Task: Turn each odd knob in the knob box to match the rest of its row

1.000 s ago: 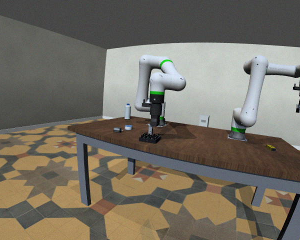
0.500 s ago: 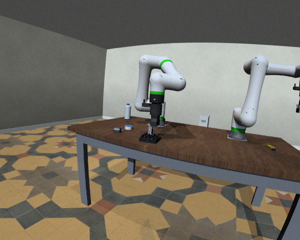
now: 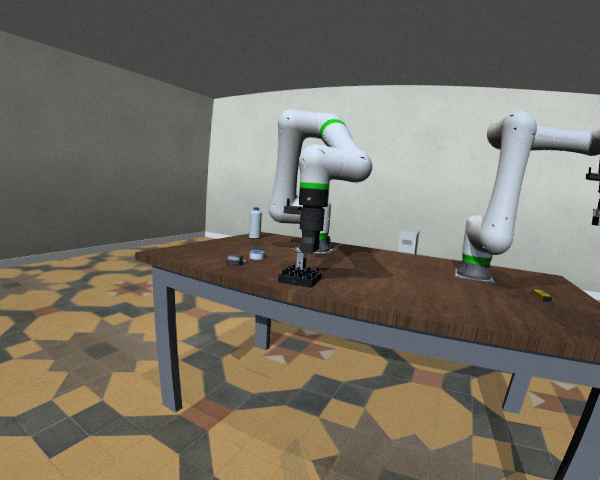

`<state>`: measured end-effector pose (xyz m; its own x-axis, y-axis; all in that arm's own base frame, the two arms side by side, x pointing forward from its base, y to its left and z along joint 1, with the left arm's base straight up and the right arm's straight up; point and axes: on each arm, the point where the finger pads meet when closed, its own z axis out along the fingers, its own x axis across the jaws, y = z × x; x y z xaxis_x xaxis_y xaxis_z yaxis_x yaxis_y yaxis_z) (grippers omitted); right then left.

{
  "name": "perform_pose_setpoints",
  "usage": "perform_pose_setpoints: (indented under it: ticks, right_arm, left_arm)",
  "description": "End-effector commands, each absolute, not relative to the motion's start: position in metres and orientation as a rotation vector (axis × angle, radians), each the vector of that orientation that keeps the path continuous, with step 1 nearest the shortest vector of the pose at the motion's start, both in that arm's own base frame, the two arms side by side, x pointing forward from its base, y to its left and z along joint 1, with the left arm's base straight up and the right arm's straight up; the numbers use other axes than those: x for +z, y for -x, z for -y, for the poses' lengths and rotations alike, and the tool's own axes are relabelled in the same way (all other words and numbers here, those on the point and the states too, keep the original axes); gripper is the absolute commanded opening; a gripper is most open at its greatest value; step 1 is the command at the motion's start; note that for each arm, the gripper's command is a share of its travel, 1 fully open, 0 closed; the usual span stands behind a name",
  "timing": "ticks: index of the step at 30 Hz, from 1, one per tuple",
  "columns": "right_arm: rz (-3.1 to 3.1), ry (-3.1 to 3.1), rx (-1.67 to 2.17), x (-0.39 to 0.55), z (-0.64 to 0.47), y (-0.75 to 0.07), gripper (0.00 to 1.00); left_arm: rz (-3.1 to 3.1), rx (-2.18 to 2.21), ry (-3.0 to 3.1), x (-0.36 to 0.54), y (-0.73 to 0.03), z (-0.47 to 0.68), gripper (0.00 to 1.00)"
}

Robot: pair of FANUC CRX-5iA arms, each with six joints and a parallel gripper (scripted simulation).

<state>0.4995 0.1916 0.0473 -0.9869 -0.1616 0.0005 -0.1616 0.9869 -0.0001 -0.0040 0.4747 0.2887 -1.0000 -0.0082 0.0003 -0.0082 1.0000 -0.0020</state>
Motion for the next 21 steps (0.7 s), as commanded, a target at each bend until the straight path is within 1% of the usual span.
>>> perform_pose_setpoints:
  ticks: [1,13,21]
  right_arm:
    - [3.133,-0.255,-0.001,0.049,-0.192,-0.500,0.46]
    - [3.133,-0.255,-0.001,0.084,-0.192,-0.500,0.46]
    - [3.133,-0.255,-0.001,0.086,-0.192,-0.500,0.46]
  left_arm:
    - [3.142,0.000,-0.013,0.290,0.004,-0.475,1.00]
    - [3.142,0.000,-0.013,0.290,0.004,-0.475,1.00]
    - [3.142,0.000,-0.013,0.290,0.004,-0.475,1.00]
